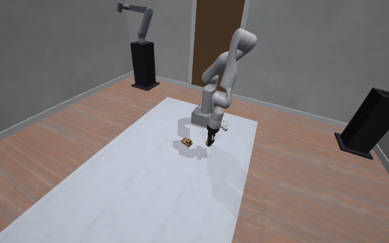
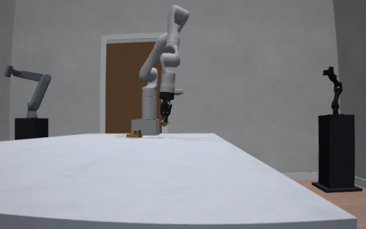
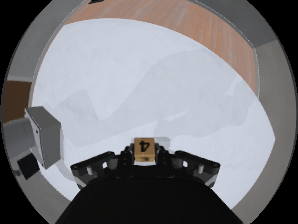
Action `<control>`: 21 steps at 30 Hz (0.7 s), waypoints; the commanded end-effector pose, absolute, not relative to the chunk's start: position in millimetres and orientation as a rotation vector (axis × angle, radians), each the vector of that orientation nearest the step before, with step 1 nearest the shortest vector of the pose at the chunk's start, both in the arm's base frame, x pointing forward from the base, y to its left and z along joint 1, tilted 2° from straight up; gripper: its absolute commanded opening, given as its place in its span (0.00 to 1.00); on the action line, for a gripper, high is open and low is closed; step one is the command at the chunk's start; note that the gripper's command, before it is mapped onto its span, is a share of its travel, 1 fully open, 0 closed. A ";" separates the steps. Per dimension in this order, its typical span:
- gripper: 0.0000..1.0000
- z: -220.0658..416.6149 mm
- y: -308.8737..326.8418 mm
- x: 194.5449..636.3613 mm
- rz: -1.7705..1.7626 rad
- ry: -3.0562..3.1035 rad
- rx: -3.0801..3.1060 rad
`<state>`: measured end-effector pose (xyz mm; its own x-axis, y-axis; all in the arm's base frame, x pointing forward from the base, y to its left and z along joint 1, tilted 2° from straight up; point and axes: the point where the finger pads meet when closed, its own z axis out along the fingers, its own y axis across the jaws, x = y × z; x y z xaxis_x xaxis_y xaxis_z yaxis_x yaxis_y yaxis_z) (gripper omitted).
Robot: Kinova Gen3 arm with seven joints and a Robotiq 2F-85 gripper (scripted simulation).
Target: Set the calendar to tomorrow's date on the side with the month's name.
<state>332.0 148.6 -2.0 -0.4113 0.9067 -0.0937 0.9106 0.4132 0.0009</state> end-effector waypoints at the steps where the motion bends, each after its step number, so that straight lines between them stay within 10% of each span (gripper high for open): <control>1: 0.26 3.0 137.8 340.2 -0.034 2.555 1.724; 21: 0.26 6.7 137.9 343.0 0.040 2.594 1.746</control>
